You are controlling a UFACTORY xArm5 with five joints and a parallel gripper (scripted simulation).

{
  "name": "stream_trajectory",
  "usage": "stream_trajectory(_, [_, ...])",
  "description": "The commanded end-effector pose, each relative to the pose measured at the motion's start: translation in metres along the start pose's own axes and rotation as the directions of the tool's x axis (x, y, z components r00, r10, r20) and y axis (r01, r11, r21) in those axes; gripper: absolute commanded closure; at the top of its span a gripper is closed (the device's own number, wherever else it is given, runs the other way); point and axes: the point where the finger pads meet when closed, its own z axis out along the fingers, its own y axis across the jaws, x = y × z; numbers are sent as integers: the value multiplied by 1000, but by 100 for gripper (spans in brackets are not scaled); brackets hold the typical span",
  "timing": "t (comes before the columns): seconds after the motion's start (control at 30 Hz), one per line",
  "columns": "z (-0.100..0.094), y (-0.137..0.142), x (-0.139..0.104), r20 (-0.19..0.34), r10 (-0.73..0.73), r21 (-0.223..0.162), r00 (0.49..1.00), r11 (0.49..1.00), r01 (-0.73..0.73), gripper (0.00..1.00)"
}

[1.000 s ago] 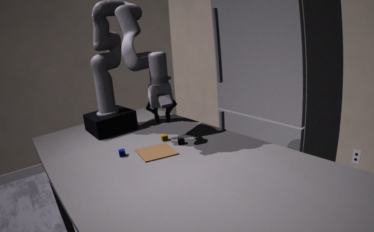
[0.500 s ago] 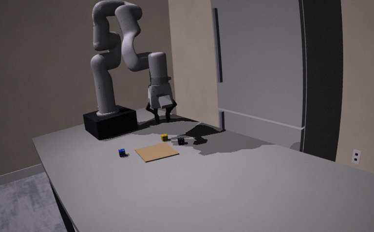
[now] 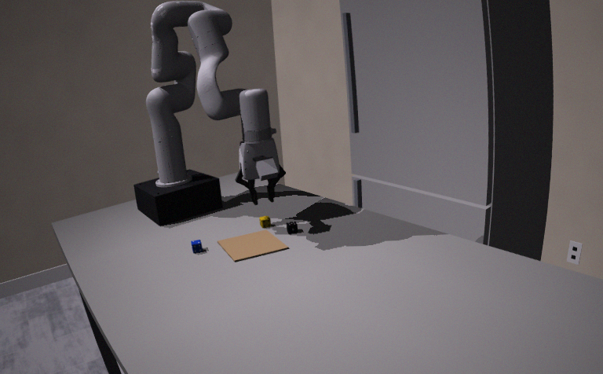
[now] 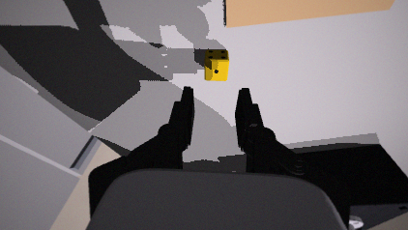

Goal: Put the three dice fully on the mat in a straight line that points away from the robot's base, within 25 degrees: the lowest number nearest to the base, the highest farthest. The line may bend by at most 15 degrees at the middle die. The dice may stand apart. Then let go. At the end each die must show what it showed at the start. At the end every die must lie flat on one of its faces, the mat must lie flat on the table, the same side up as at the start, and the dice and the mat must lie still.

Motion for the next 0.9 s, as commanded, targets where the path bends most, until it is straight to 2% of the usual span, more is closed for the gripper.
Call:
stream_trajectory(0.0, [6, -1, 1, -3, 0, 2, 1000, 1000, 0, 58])
stream_trajectory(0.87, [34, 0, 2, -3, 0, 2, 1000, 1000, 0, 58])
